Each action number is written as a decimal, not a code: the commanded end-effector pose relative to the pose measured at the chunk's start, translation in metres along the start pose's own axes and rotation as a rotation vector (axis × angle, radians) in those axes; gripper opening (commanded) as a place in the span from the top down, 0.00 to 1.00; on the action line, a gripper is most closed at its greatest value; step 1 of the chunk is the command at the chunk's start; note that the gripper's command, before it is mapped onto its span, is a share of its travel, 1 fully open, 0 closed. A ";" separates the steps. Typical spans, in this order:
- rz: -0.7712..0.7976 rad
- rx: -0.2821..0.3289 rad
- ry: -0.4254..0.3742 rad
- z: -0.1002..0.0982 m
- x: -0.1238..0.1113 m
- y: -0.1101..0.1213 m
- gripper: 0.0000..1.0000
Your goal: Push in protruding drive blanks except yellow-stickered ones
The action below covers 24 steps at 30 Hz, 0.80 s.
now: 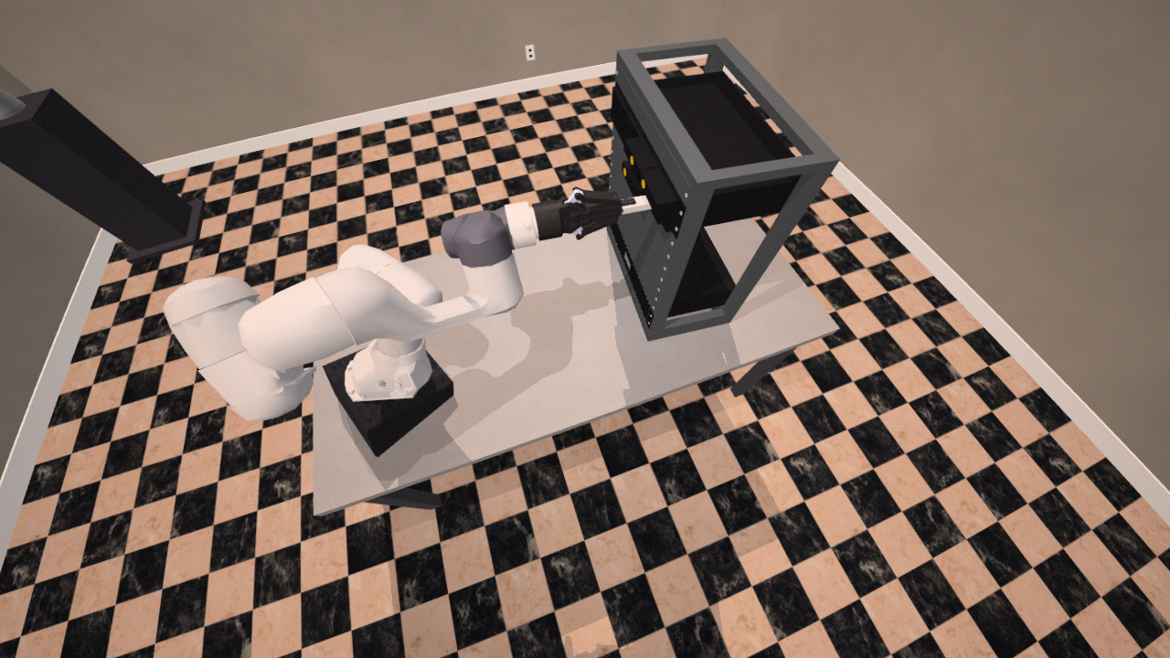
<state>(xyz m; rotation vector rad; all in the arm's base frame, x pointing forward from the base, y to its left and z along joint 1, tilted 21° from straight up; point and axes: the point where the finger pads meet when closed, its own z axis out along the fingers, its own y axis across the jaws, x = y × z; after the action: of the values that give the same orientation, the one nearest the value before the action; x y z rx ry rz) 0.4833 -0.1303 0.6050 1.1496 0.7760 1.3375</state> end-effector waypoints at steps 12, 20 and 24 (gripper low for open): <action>-0.001 -0.006 -0.009 0.011 -0.006 0.004 1.00; -0.001 -0.006 -0.009 0.012 -0.007 0.004 1.00; -0.001 -0.006 -0.009 0.014 -0.008 0.005 1.00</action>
<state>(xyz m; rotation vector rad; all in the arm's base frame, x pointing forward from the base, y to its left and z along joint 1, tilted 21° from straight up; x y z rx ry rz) 0.4930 -0.1326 0.6083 1.1485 0.7826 1.3400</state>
